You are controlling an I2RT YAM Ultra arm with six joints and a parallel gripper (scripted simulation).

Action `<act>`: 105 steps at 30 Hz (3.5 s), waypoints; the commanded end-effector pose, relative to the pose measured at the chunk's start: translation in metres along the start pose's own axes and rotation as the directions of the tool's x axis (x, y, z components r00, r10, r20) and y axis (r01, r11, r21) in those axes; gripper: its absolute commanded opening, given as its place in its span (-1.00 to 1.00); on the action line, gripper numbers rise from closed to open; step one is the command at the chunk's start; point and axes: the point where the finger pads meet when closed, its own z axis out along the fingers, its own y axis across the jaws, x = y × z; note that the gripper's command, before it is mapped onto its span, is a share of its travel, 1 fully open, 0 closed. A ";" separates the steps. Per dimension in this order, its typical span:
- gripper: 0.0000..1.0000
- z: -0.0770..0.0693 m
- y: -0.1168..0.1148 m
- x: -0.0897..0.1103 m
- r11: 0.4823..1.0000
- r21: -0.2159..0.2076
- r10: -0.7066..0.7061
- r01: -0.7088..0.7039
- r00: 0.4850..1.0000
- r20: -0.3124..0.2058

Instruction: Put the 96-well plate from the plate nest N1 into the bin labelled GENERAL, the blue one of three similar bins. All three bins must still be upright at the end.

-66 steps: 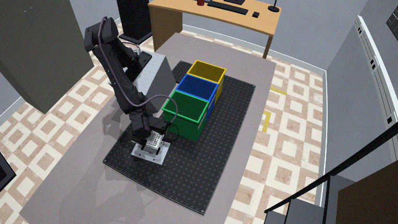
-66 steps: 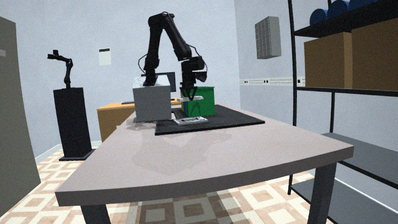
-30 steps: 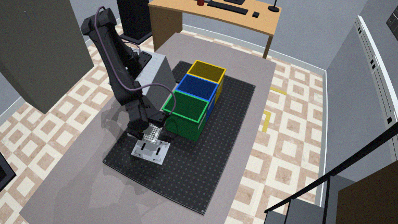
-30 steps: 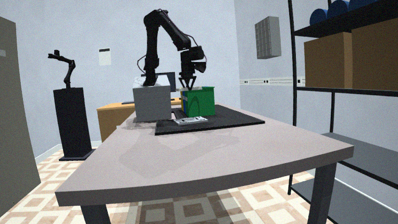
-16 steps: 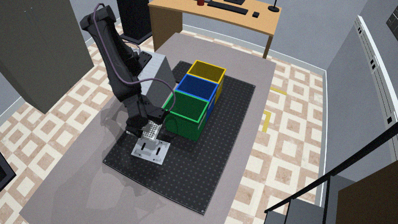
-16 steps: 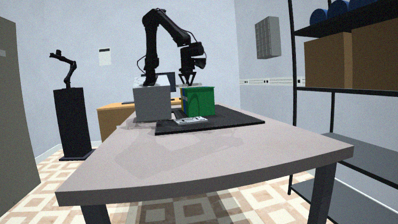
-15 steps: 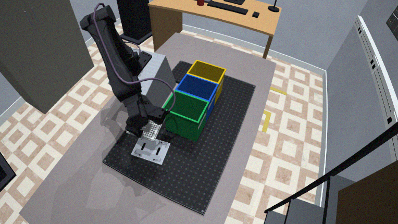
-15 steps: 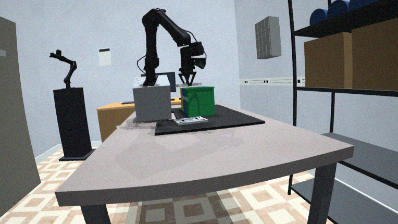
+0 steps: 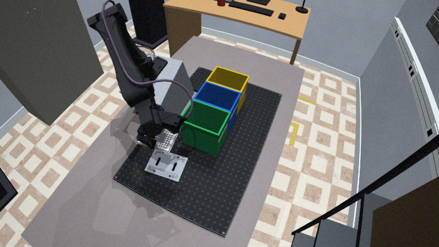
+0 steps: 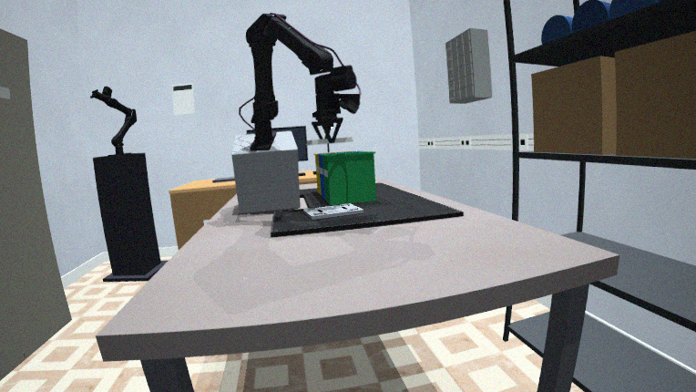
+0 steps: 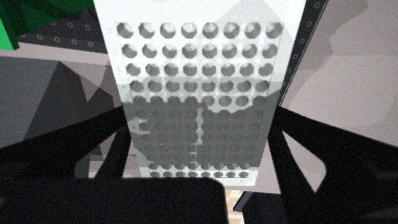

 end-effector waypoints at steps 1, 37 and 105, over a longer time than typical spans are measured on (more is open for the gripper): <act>-1.00 -0.016 -0.006 -0.007 1.000 0.028 0.004 -0.004 1.000 0.026; -1.00 -0.015 -0.007 -0.007 1.000 0.031 0.003 -0.004 1.000 0.028; -1.00 -0.001 0.143 -0.064 0.993 0.008 0.119 -0.119 0.993 0.012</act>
